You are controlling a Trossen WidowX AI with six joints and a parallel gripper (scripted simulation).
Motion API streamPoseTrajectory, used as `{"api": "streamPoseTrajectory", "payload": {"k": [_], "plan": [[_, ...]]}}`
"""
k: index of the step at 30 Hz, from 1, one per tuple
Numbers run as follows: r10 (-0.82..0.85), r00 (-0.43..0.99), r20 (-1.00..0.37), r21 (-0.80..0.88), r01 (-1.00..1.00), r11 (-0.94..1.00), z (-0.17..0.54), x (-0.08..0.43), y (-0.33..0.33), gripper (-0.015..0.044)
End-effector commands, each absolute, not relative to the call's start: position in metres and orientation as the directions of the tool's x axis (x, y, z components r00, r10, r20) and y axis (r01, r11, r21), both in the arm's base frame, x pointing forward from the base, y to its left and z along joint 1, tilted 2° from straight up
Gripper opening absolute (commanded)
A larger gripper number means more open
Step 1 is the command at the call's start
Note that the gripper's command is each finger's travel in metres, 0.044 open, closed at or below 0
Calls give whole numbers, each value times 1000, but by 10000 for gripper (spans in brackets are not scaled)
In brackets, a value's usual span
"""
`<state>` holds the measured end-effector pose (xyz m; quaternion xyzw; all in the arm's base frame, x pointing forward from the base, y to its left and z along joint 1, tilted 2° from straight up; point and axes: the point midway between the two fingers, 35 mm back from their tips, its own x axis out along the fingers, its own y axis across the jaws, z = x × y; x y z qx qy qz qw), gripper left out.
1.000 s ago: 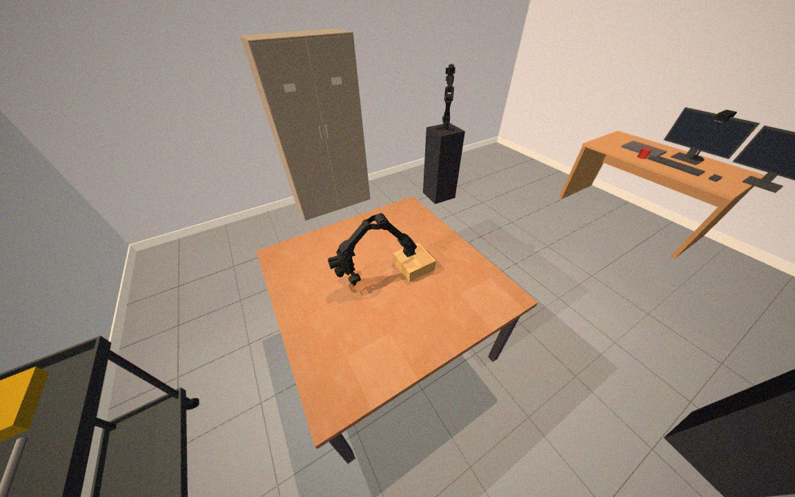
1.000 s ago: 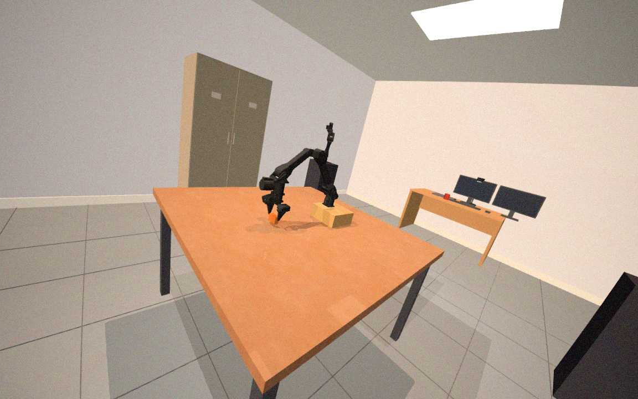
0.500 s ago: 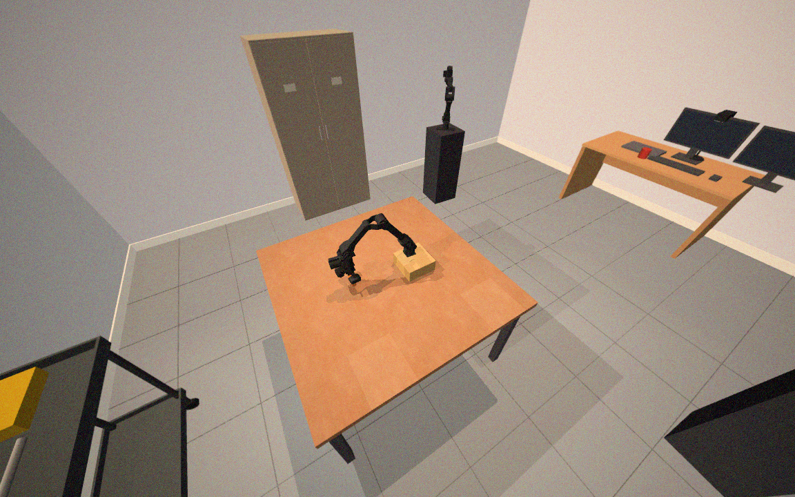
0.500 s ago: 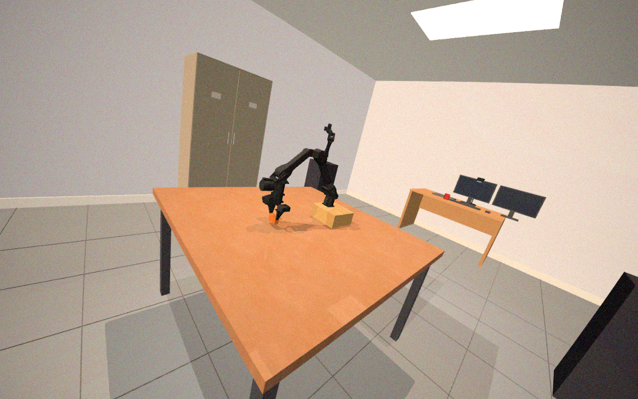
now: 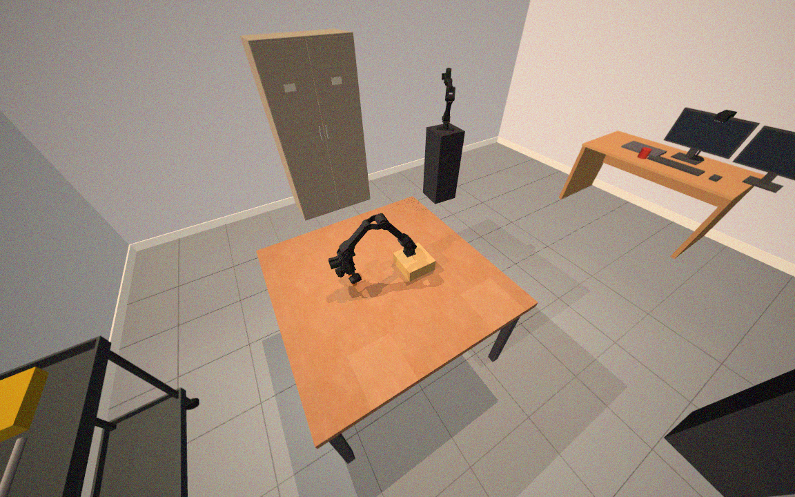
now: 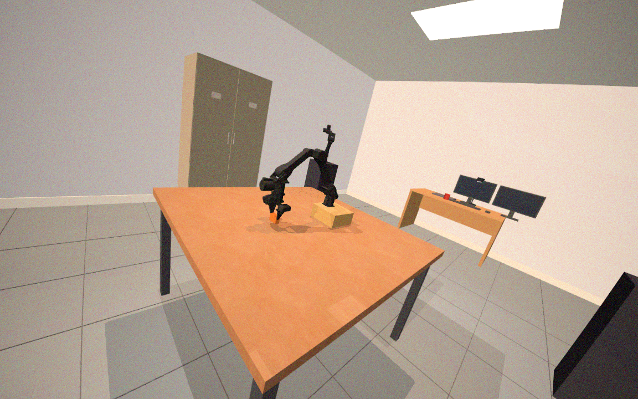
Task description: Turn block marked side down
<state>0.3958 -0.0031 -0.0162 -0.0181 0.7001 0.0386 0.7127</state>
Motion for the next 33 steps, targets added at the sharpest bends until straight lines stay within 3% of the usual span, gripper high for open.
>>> {"api": "streamPoseTrajectory", "payload": {"k": [1, 9, 33], "plan": [[24, 29, -999, 22, -78, 997, 5, 398, -4, 11], [25, 38, -999, 22, -78, 997, 10, 398, -5, 0], [51, 378, -925, 25, -74, 997, -7, 402, -5, 0]]}}
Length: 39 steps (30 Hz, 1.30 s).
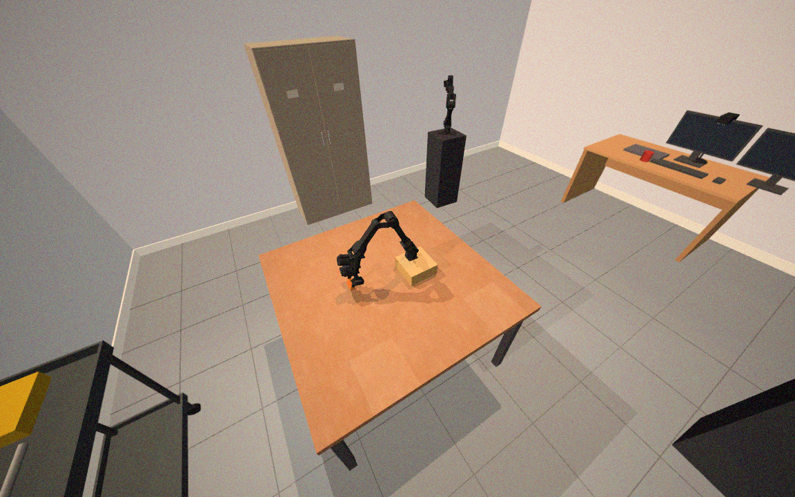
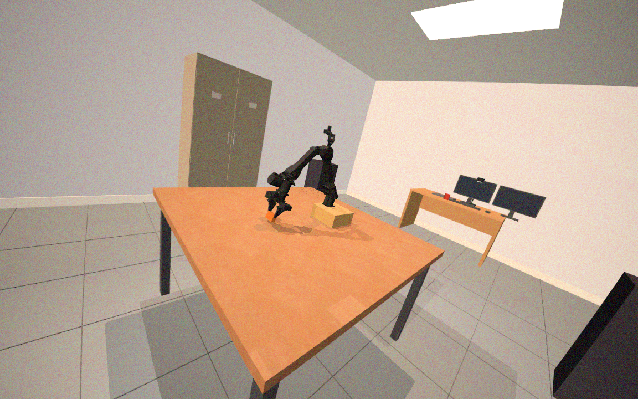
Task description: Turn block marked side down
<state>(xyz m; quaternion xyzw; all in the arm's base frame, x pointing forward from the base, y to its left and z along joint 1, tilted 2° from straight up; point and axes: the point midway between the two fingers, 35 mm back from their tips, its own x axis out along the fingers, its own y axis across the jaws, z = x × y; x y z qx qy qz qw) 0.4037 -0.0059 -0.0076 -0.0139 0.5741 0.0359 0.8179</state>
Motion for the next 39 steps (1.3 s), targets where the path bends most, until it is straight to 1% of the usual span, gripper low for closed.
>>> {"api": "streamPoseTrajectory", "payload": {"k": [1, 14, 18, 24, 39], "plan": [[52, 391, -919, 25, -74, 997, -8, 401, -5, 0], [62, 557, -828, 23, -78, 997, -5, 392, -5, 0], [63, 575, -816, 22, -78, 997, -4, 391, -5, 0], [65, 625, -778, 22, -76, 997, -16, 399, -5, 0], [71, 774, -629, 24, -72, 997, -42, 409, -6, 0]]}}
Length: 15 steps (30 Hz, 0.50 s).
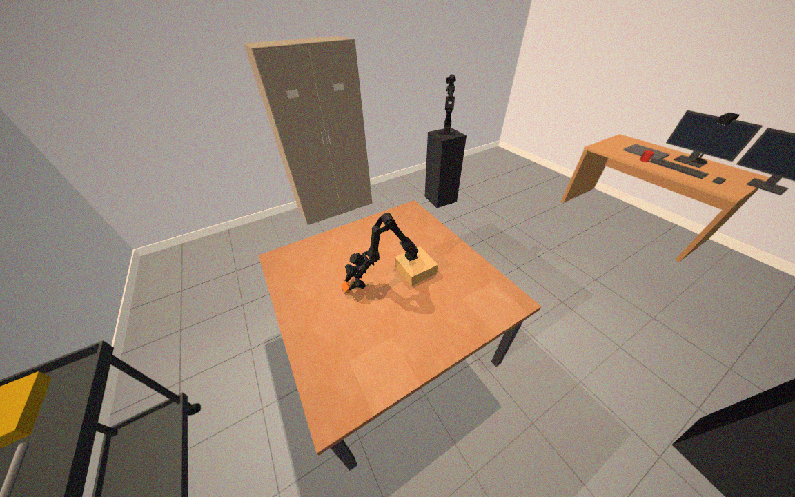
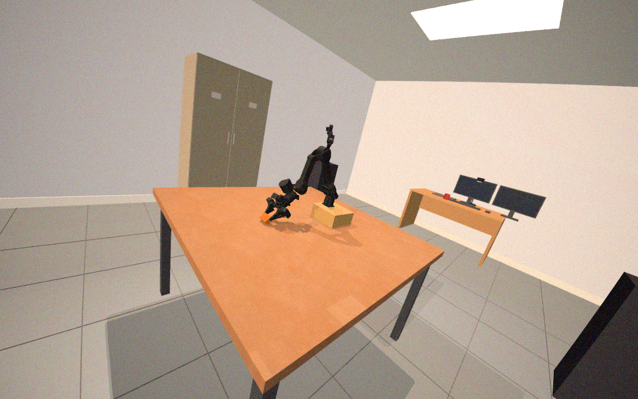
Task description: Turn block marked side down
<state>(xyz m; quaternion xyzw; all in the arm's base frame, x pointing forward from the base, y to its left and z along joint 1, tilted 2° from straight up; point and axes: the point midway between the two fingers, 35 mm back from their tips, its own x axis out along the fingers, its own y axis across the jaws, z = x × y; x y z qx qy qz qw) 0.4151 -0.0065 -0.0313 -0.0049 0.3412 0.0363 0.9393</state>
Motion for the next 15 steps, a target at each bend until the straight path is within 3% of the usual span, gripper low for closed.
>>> {"api": "streamPoseTrajectory", "payload": {"k": [1, 15], "plan": [[71, 783, -618, 24, -72, 997, -43, 409, -6, 0], [77, 887, -455, 24, -75, 997, -49, 399, -5, 0]]}}
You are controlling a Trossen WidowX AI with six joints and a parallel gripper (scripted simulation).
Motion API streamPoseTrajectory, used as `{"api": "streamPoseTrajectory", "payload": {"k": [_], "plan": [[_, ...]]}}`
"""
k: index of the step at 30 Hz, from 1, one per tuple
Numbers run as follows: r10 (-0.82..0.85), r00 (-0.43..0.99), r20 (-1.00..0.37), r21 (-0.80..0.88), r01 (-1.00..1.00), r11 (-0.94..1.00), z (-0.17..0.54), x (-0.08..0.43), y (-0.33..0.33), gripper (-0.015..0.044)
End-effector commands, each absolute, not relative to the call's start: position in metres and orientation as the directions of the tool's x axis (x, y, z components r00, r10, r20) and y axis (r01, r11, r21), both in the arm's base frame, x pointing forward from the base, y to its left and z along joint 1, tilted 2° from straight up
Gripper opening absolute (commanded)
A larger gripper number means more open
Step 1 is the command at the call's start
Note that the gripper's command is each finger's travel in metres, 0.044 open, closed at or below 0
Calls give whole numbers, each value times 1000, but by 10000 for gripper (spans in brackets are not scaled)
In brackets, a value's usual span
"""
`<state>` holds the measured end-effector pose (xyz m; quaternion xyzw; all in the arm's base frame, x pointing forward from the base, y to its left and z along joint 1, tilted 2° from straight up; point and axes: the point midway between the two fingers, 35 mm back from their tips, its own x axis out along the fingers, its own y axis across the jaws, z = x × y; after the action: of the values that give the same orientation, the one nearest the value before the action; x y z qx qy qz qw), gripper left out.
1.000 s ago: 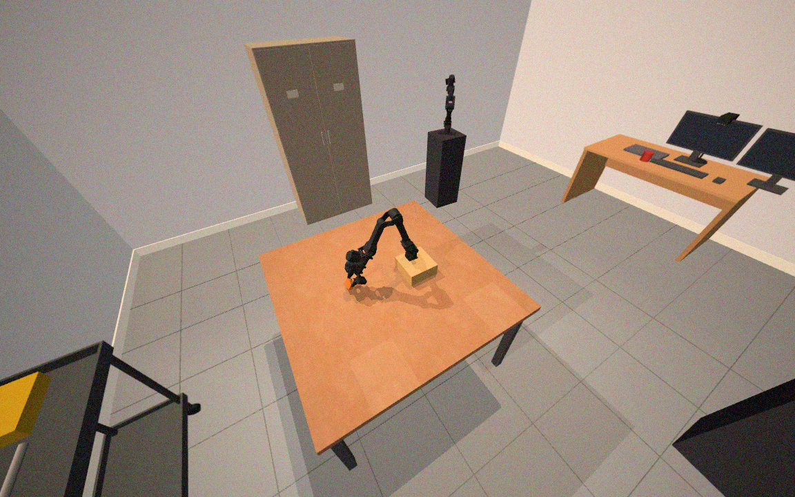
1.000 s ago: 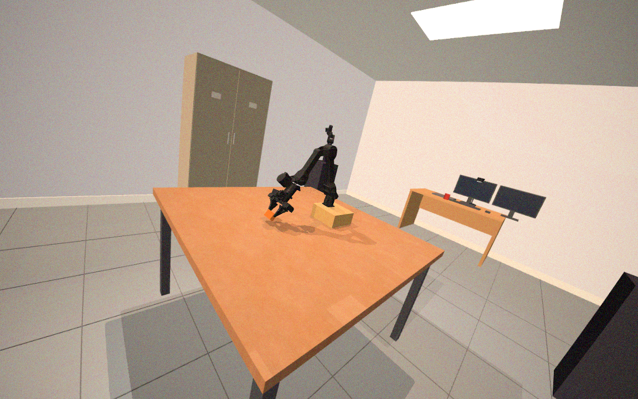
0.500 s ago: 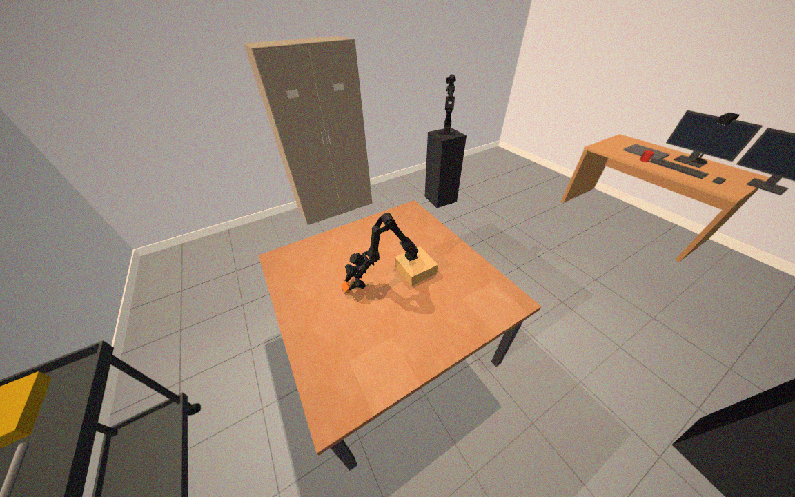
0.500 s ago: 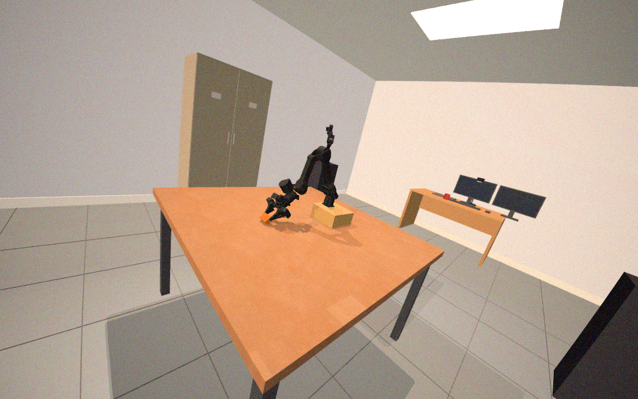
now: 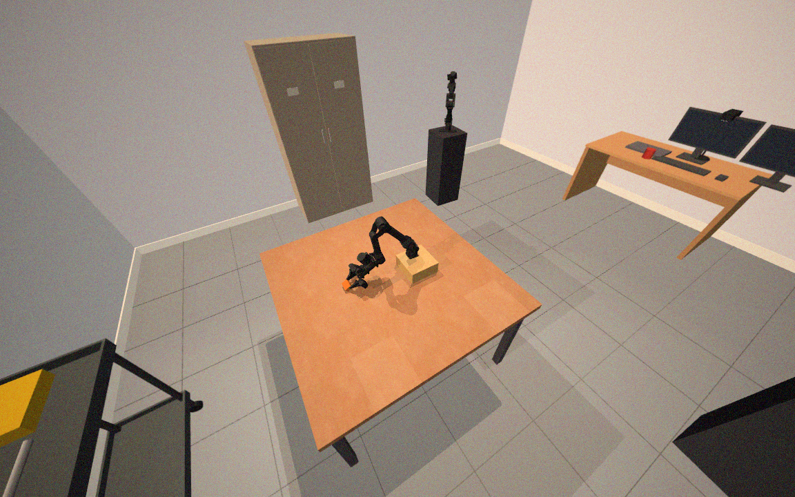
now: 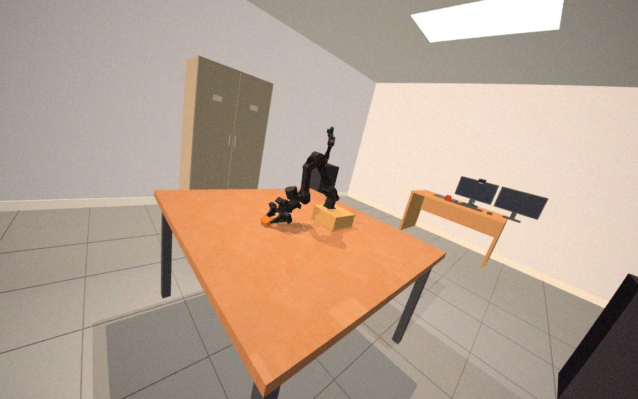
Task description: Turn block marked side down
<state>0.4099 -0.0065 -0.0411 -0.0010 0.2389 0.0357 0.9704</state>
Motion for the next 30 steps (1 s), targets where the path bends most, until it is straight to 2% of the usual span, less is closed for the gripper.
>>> {"api": "streamPoseTrajectory", "payload": {"k": [1, 11, 26, 30], "plan": [[78, 894, -442, 24, -75, 997, -48, 398, -5, 0], [81, 934, -347, 23, -78, 997, -42, 388, -4, 0], [81, 936, -344, 23, -78, 997, -41, 388, -4, 0], [81, 936, -344, 23, -78, 997, -41, 388, -4, 105]]}}
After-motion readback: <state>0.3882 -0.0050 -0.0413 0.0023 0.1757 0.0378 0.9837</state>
